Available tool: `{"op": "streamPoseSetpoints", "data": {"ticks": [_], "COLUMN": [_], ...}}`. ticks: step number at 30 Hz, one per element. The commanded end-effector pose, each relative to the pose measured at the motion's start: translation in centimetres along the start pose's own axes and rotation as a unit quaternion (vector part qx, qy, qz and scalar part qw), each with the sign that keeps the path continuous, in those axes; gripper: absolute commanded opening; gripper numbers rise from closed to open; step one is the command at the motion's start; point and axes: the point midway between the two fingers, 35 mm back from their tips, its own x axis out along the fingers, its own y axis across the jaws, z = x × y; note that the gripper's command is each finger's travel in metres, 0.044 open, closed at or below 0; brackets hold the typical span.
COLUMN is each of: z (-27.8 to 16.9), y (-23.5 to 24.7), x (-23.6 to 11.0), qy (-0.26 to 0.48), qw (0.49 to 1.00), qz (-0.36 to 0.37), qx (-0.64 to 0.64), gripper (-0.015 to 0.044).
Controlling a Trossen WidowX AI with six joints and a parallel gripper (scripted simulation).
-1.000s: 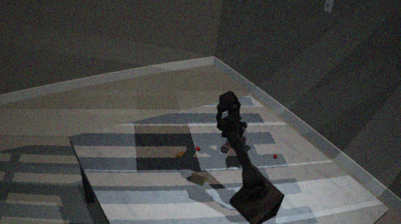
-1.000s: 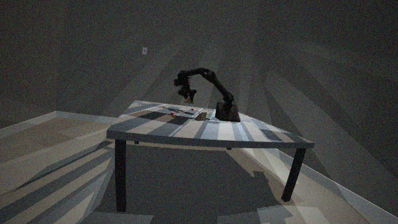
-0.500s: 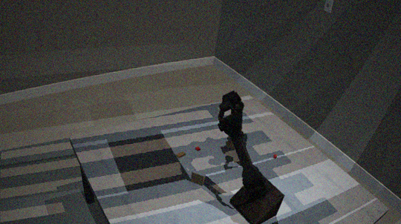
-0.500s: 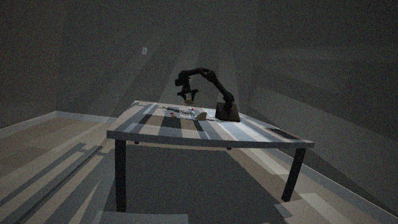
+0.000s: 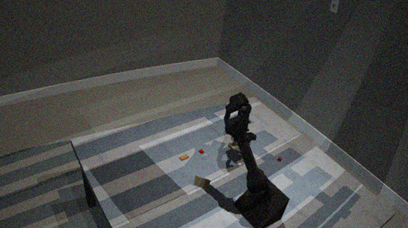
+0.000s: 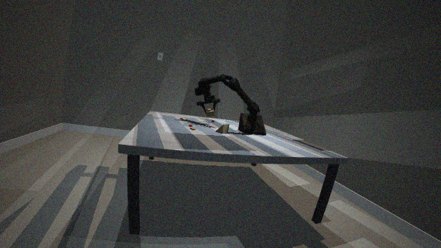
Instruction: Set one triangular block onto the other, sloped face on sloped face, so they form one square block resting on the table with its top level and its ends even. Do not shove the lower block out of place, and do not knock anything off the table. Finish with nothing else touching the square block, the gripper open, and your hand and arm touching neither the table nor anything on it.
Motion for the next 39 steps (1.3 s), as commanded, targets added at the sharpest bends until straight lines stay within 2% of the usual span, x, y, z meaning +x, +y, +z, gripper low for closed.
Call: {"op": "streamPoseSetpoints", "data": {"ticks": [1, 11, 22, 30, 39], "z": [-0.1, -0.2, -0.3, 0.0, 4.2], "y": [0.1, 0.2, 0.2, 0.2, 0.4], "x": [-0.1, -0.2, -0.3, -0.2, 0.2], "qy": [-0.011, -0.03, -0.04, -0.041, -0.045], "qw": [0.998, 0.974, 0.918, 0.914, 0.915], "qz": [-0.007, -0.028, -0.058, -0.06, -0.06], "qx": [-0.062, -0.223, -0.39, -0.4, -0.396], "gripper": [0.0, 0.0, 0.0, 0.0, 0.0]}}
